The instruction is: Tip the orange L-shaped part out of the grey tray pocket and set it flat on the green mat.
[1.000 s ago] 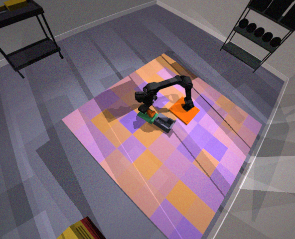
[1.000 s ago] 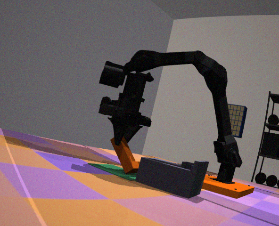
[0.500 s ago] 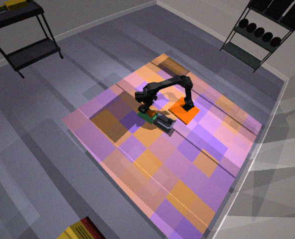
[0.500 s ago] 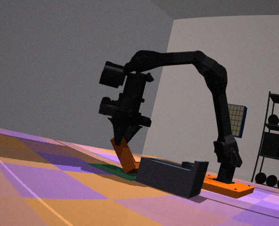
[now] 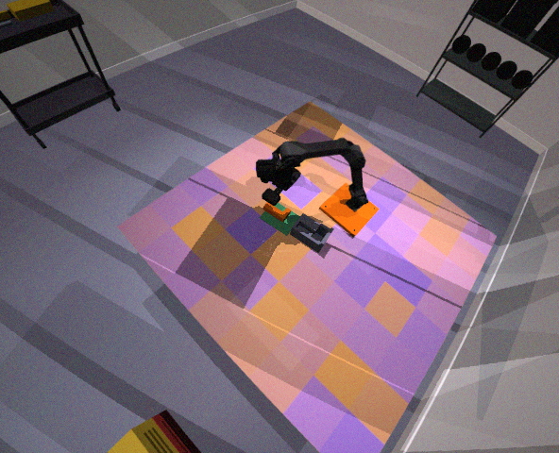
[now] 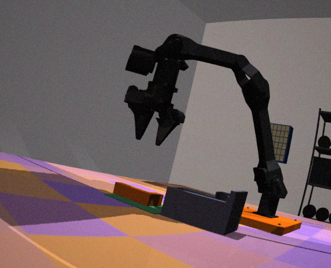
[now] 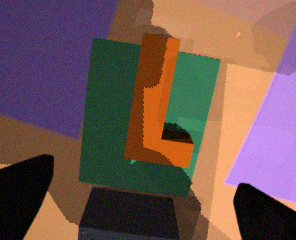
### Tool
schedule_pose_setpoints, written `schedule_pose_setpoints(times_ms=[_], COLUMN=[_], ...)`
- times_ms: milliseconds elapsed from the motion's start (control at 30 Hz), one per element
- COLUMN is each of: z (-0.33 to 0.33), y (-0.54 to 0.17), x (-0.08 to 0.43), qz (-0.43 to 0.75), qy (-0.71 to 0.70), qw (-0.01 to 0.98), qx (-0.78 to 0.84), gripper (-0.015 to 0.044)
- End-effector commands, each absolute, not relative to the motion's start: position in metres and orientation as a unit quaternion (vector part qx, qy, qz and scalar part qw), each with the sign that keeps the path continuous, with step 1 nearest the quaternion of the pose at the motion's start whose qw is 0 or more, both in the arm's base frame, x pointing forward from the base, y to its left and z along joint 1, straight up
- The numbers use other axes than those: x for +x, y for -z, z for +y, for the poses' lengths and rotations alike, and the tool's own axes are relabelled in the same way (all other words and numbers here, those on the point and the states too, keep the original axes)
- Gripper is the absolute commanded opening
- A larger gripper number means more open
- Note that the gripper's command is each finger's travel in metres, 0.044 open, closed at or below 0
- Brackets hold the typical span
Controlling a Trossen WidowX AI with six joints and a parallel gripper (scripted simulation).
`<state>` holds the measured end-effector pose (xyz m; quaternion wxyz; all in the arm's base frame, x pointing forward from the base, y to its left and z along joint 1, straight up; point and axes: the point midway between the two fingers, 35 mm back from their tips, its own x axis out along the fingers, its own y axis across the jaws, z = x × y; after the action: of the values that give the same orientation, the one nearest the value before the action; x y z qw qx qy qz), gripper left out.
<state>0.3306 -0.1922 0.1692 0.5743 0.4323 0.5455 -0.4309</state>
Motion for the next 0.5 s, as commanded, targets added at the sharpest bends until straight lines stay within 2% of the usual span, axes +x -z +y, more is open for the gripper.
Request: schedule_pose_setpoints(times_ms=[0,467], z=[-0.1902,-0.1922], y=[-0.1841,-0.1794], x=[0.3279,0.3306], qz=[0.549,0.542], qy=[0.429,0.430], qw=[0.573,0.577], qx=[0.432,0.433], gripper=[0.0400,0.0400])
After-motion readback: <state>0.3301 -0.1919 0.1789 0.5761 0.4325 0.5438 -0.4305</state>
